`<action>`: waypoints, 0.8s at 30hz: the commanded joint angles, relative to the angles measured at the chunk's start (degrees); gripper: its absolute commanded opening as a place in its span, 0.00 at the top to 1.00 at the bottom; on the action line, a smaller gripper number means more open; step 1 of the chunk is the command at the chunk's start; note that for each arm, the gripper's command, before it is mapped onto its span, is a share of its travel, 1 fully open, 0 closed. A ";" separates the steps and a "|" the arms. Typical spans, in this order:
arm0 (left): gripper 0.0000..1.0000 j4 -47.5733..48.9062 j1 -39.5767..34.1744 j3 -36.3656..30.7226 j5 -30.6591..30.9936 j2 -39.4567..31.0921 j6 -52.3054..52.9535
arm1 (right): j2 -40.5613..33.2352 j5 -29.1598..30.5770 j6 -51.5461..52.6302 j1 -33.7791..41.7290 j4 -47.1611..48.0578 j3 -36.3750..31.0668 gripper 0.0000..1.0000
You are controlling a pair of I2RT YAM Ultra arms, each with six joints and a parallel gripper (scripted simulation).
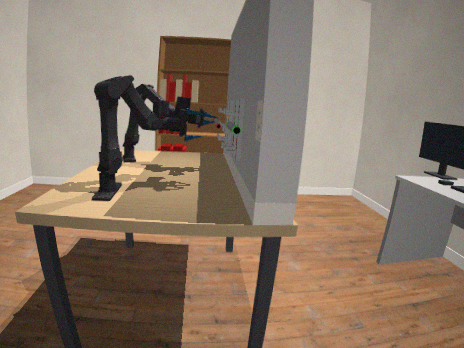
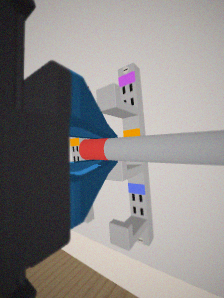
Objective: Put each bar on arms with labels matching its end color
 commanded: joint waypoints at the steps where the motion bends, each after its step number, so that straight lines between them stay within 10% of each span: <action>1: 1.00 3.48 0.34 -0.31 0.40 -1.57 -0.96 | 0.16 0.02 0.30 0.15 1.84 0.21 0.00; 24: 1.00 4.78 0.06 -1.27 0.13 -1.26 -0.97 | 2.73 -2.81 0.30 -2.70 3.46 1.17 0.00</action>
